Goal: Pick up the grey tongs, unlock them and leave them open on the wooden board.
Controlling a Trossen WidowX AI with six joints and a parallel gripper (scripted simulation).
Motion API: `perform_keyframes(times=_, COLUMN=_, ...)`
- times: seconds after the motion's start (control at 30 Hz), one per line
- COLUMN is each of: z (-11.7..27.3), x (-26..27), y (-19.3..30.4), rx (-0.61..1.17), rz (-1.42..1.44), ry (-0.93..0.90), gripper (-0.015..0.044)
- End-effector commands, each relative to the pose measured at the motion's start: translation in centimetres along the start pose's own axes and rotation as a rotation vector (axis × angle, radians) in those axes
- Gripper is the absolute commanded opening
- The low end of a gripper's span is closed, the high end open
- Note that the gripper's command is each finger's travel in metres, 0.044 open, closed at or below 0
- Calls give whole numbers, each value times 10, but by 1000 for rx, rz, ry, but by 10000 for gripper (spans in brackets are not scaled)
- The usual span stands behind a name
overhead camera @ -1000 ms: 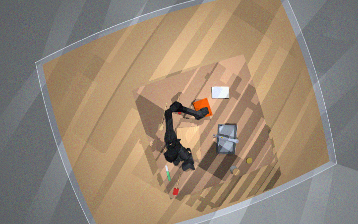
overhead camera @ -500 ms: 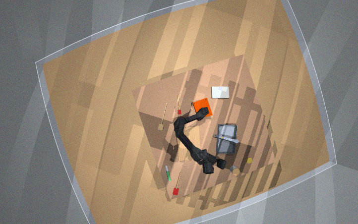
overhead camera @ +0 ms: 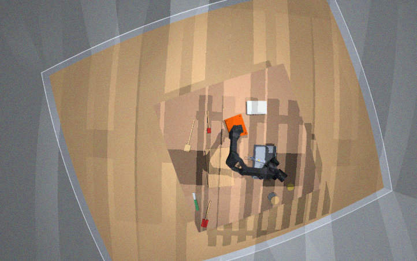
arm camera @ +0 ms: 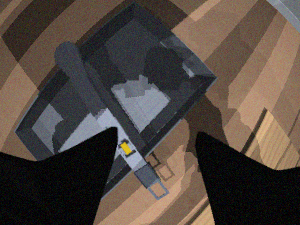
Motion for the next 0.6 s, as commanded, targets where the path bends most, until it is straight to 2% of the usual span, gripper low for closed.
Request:
perform_keyframes(times=0.0, z=-28, x=43, y=31, rx=46, rz=305, ry=144, gripper=260)
perform_keyframes(times=0.17, z=-60, x=87, y=75, rx=91, rz=682, ry=315, gripper=260)
perform_keyframes(times=0.57, z=-64, x=92, y=69, rx=92, rz=696, ry=321, gripper=260)
Point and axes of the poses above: the point midway between the two fingers, 35 mm back from their tips, its own z axis back along the fingers, its own x axis across the jaws, y = z × x, the point moved 10 cm from there along z, back along the fingers, and after that the axes turned 12 degrees about -z, right-handed, at the moved point
